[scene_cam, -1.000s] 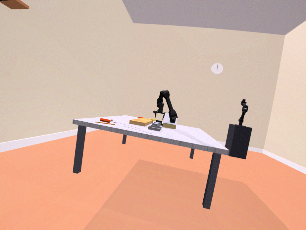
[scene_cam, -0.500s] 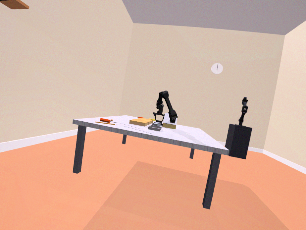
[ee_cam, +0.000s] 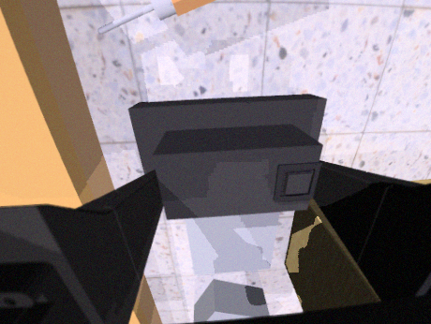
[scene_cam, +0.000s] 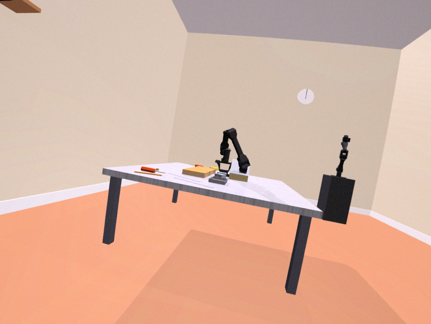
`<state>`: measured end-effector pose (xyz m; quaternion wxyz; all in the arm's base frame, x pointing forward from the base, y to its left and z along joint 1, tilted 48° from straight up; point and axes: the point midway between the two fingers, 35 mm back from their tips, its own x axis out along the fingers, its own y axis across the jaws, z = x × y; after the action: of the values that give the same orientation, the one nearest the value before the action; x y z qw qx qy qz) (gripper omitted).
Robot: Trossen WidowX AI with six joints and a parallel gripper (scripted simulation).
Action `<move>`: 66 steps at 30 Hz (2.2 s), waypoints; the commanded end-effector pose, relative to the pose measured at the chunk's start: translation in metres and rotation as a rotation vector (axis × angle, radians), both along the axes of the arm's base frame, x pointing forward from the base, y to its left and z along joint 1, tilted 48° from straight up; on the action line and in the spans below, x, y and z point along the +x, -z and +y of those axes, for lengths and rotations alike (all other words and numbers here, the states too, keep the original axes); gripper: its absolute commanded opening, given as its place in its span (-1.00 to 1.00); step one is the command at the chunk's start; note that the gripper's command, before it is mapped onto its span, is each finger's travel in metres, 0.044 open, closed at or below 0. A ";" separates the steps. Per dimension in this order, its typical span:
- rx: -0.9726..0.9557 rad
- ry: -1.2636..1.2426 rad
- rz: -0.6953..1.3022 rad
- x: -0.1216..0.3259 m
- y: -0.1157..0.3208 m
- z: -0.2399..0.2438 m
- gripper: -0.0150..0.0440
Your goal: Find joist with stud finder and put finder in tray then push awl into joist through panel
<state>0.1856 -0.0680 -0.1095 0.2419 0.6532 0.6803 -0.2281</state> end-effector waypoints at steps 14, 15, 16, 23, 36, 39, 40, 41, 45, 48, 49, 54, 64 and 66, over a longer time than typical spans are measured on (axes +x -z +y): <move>0.007 0.007 0.004 0.000 -0.007 -0.006 -0.05; 0.007 0.007 0.004 0.000 -0.008 -0.008 -0.14; 0.007 0.007 0.004 0.001 -0.010 -0.009 -0.23; 0.006 0.007 0.004 0.001 -0.019 -0.020 -0.49; 0.006 0.007 0.004 0.001 -0.038 -0.040 -0.49; 0.006 0.007 0.005 0.000 -0.041 -0.042 -0.49; 0.006 0.007 0.005 0.000 -0.041 -0.042 -0.49; 0.006 0.007 0.005 0.000 -0.041 -0.042 -0.49; 0.011 0.012 0.013 -0.012 -0.032 -0.043 -0.49; 0.005 0.012 0.013 -0.026 -0.024 -0.050 -0.49; 0.004 0.012 0.013 -0.030 -0.022 -0.053 -0.49; -0.001 0.010 0.011 -0.054 -0.010 -0.061 -0.49; 0.000 0.007 0.010 -0.098 0.011 -0.070 -0.49; 0.000 0.007 0.010 -0.099 0.011 -0.070 -0.49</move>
<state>0.0944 -0.1396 -0.1179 0.2377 0.6564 0.6762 -0.2353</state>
